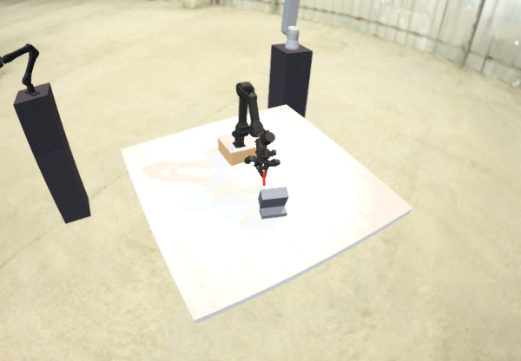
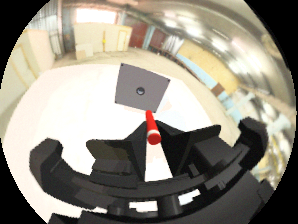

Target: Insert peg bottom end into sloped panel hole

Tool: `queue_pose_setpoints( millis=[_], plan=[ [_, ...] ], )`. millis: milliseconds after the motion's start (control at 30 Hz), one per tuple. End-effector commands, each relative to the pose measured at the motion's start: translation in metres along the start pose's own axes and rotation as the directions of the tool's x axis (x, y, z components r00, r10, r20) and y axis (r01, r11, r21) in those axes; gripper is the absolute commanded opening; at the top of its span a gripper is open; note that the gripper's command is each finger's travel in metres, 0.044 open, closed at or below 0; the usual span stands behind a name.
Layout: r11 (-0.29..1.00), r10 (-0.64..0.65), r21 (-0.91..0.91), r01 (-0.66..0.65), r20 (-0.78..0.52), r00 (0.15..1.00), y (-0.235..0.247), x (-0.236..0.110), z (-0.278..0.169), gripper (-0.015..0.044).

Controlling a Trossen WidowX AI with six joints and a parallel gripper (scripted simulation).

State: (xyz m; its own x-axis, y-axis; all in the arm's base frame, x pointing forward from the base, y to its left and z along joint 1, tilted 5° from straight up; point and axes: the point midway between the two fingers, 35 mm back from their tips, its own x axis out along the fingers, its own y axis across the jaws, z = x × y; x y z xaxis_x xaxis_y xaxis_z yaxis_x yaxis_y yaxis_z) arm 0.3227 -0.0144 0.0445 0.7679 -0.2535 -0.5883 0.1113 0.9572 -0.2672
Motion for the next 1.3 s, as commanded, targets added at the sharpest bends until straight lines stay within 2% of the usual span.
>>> queue_pose_setpoints(
  millis=[0, 633, 1267],
  plan=[
    [1.000, -0.007, 0.016, 0.006, 0.031, 0.999, 0.001, -0.004, 0.002, 0.0000],
    [0.997, -0.008, 0.076, -0.003, 0.147, 0.989, 0.011, -0.020, 0.006, 0.0000],
    [0.996, -0.007, 0.090, -0.008, 0.169, 0.986, 0.012, -0.010, 0.012, 0.0000]
  ],
)
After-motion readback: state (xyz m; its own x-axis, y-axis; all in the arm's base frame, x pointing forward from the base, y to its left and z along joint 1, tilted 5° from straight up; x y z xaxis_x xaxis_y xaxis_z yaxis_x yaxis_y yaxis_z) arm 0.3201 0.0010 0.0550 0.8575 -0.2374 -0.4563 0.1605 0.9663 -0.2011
